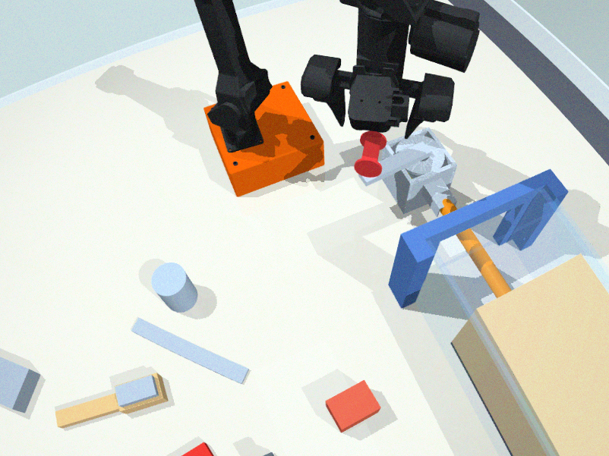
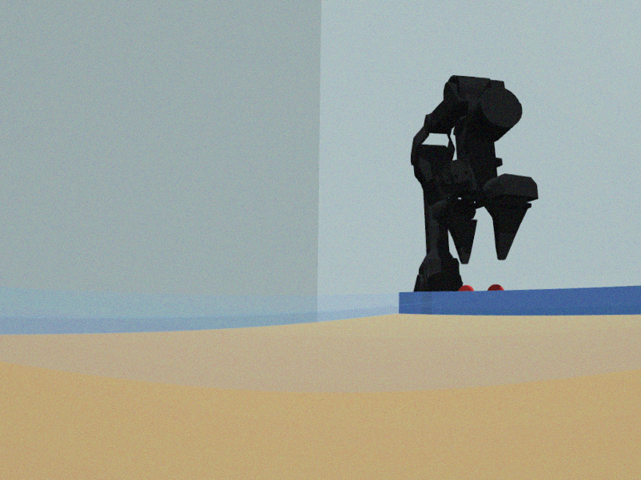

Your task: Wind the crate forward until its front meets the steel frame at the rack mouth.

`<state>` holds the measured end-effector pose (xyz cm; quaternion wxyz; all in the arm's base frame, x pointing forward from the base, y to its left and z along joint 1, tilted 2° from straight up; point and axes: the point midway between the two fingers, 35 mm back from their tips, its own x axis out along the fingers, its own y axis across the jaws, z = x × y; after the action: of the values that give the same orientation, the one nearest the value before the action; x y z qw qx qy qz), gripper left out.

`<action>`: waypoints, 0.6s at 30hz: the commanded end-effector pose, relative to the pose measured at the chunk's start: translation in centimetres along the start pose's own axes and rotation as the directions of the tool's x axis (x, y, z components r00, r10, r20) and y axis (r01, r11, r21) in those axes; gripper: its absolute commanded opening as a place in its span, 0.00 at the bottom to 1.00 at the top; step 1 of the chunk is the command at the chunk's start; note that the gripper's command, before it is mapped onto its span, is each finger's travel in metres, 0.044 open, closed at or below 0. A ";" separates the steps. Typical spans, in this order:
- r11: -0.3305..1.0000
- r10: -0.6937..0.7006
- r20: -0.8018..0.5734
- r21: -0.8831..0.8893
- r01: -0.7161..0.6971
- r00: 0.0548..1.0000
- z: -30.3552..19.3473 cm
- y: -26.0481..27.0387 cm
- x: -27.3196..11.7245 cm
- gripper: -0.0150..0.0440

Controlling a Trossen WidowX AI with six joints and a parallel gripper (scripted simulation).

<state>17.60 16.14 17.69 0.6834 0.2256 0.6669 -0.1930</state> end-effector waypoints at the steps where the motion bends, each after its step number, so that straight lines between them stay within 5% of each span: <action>1: 0.999 0.005 -0.005 -0.033 -0.006 1.000 0.0 -0.1 0.0 1.00; 18: 0.999 0.006 -0.005 -0.036 -0.006 1.000 0.1 0.1 2.2 1.00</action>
<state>17.84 16.19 16.05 0.6876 0.2173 0.6687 -0.1808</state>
